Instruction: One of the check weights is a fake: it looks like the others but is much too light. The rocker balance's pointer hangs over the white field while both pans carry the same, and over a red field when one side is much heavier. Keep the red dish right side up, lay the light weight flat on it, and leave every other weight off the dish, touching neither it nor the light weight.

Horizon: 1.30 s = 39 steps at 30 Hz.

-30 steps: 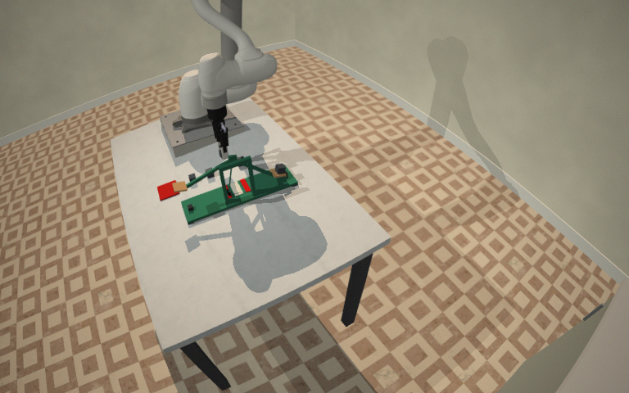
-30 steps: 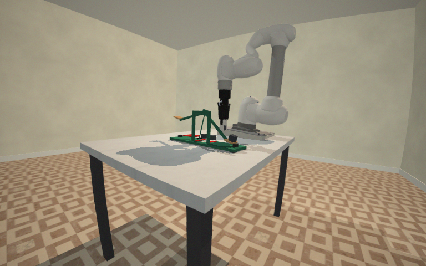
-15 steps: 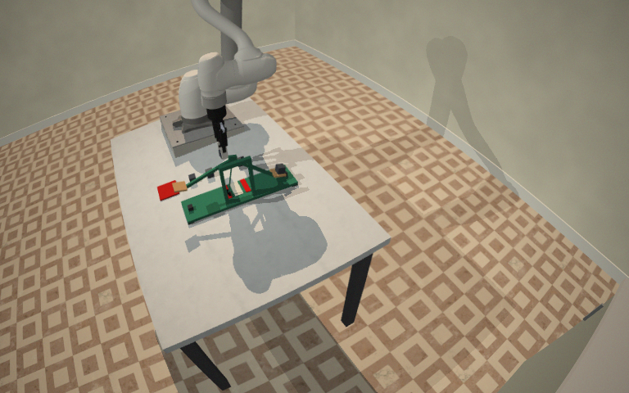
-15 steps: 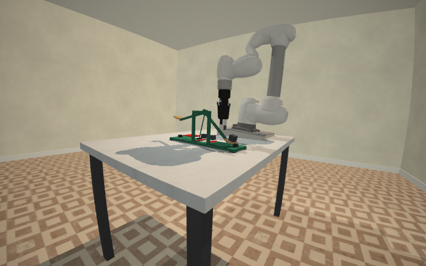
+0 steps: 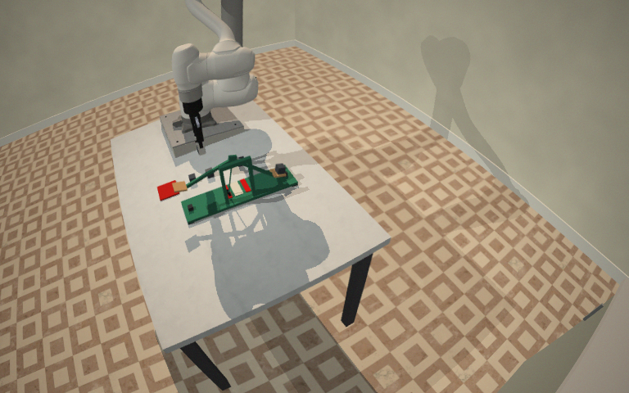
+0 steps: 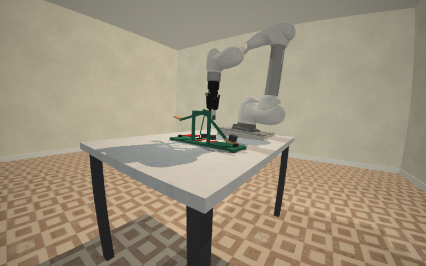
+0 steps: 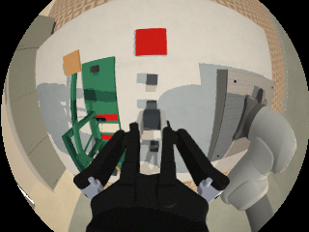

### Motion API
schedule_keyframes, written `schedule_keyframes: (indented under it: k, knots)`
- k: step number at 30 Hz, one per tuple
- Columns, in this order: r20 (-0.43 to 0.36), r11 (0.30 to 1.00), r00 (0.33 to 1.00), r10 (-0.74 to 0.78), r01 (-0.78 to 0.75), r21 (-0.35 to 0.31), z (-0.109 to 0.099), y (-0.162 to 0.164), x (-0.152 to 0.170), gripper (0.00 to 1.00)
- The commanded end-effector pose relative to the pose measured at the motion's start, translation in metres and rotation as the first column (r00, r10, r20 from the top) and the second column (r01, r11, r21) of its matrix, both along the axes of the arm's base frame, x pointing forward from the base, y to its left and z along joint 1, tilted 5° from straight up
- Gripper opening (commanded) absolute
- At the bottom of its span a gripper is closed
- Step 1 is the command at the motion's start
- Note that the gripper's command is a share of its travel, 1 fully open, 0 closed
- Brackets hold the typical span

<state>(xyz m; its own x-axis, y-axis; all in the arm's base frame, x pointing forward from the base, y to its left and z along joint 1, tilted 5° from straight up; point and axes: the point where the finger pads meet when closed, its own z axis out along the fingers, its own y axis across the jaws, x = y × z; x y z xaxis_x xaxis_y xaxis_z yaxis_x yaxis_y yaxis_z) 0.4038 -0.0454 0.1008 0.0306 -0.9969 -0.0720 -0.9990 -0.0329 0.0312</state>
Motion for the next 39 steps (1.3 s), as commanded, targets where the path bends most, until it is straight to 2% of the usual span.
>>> schedule_keyframes:
  k: [1,6,7,12,16,22,23,25,27,28,29,30,32,33,39]
  knots:
    - [-0.001,1.0,1.0,0.002,-0.002,0.006,0.011,-0.019,0.002,0.24]
    - [-0.001,1.0,1.0,0.002,-0.002,0.006,0.044,-0.078,0.005,0.24]
    - [-0.001,1.0,1.0,0.002,-0.002,0.006,0.044,-0.078,0.005,0.24]
    - [-0.001,1.0,1.0,0.002,-0.002,0.006,0.067,-0.12,0.008,0.24]
    - [-0.001,1.0,1.0,0.002,-0.002,0.006,0.074,-0.134,0.009,0.24]
    - [-0.001,1.0,1.0,0.002,-0.002,0.006,0.075,-0.135,0.011,0.24]
    - [0.0,1.0,1.0,0.002,-0.002,0.006,0.076,-0.136,0.022,0.24]
    - [0.0,1.0,1.0,0.002,-0.002,0.005,0.077,-0.138,0.076,0.24]
    - [0.0,1.0,1.0,0.002,-0.002,0.005,0.077,-0.138,0.076,0.24]
    - [0.0,1.0,1.0,0.002,-0.002,0.005,0.076,-0.137,0.111,0.24]
    - [0.0,1.0,1.0,0.002,-0.002,0.005,0.076,-0.137,0.111,0.24]
    - [0.0,1.0,1.0,0.002,-0.002,0.005,0.074,-0.134,0.139,0.24]
    - [0.0,1.0,1.0,0.002,-0.002,0.005,0.073,-0.134,0.142,0.24]
    - [0.0,1.0,1.0,0.002,-0.002,0.006,0.071,-0.131,0.165,0.24]
    - [0.0,1.0,1.0,0.002,-0.002,0.006,0.069,-0.129,0.178,0.24]
